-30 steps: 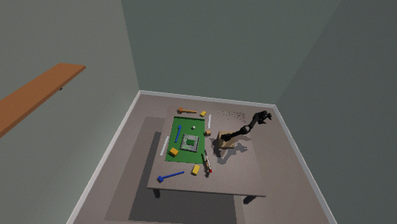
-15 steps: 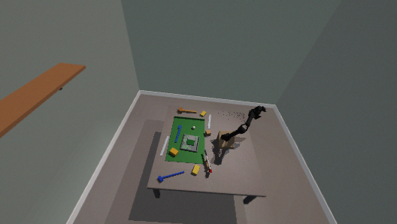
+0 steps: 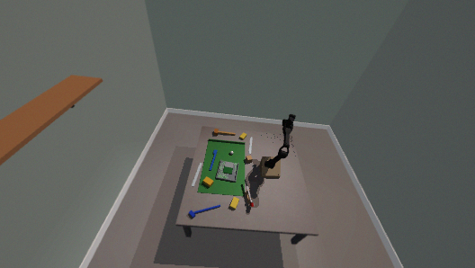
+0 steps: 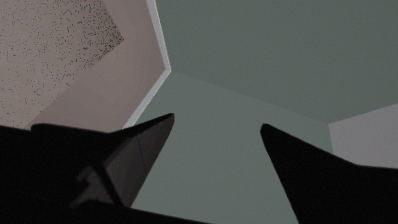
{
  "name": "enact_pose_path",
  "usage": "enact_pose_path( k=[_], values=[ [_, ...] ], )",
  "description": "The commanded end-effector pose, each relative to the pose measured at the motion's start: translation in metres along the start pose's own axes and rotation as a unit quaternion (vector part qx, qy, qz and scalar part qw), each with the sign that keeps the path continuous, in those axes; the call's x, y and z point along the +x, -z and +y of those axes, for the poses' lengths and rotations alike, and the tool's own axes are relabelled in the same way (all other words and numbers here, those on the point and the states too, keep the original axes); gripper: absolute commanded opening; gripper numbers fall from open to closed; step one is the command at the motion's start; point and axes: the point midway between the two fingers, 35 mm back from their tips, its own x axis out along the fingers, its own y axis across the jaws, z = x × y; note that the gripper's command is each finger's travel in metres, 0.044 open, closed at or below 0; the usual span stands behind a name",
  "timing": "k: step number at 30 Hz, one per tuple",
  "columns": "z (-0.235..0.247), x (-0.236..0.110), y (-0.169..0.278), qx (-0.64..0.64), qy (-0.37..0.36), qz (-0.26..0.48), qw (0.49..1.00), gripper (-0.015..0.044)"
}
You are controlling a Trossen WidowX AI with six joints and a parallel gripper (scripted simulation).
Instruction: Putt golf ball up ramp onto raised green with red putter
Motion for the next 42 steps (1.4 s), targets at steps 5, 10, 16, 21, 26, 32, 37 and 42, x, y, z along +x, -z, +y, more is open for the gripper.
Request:
enact_pose_path(
  k=[5,10,16,21,26,32,37,42],
  values=[
    [-0.017,-0.082,-0.118,-0.084,0.052,-0.167,0.981,0.0440],
    [-0.009,-0.144,-0.184,-0.141,0.074,-0.267,0.950,0.0440],
    [0.025,-0.224,-0.250,-0.209,0.084,-0.377,0.899,0.0440],
    [0.065,-0.291,-0.288,-0.266,0.081,-0.458,0.844,0.0440],
    [0.116,-0.361,-0.314,-0.333,0.069,-0.539,0.771,0.0440],
    [0.188,-0.440,-0.322,-0.410,0.040,-0.617,0.670,0.0440],
    [0.253,-0.497,-0.308,-0.472,0.004,-0.666,0.578,0.0440],
    [0.319,-0.544,-0.278,-0.529,-0.042,-0.698,0.481,0.0440]
  ],
)
